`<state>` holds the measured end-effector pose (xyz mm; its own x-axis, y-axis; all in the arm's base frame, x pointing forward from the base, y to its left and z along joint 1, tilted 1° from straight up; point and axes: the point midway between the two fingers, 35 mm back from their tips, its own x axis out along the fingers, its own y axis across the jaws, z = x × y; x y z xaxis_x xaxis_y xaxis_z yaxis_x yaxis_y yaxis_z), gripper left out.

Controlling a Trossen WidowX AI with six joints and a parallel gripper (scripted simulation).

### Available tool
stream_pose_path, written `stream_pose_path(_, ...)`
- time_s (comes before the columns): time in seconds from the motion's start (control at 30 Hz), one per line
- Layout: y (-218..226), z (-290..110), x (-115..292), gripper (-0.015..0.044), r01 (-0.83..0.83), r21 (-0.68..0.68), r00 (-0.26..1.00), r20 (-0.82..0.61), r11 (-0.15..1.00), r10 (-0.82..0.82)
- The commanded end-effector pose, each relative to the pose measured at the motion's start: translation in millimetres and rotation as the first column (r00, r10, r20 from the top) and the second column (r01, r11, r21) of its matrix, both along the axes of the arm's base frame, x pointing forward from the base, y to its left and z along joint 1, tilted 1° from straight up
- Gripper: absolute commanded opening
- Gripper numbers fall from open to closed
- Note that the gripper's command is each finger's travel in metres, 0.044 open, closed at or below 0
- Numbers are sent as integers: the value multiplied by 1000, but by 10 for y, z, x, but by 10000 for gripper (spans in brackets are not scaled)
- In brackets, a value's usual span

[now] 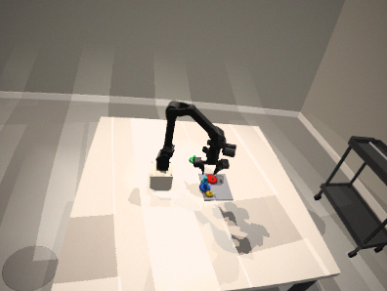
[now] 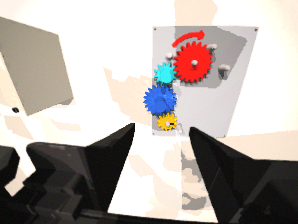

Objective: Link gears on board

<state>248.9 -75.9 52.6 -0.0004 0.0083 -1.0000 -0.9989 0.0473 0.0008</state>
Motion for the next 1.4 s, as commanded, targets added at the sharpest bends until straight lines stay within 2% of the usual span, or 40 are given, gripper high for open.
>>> stream_pose_path(0.0,6,94,-23,402,-2,0,1000,0,1000,2)
stream_pose_path(0.07,6,94,-23,440,-2,0,1000,0,1000,2)
stream_pose_path(1.37,6,94,-23,440,-2,0,1000,0,1000,2)
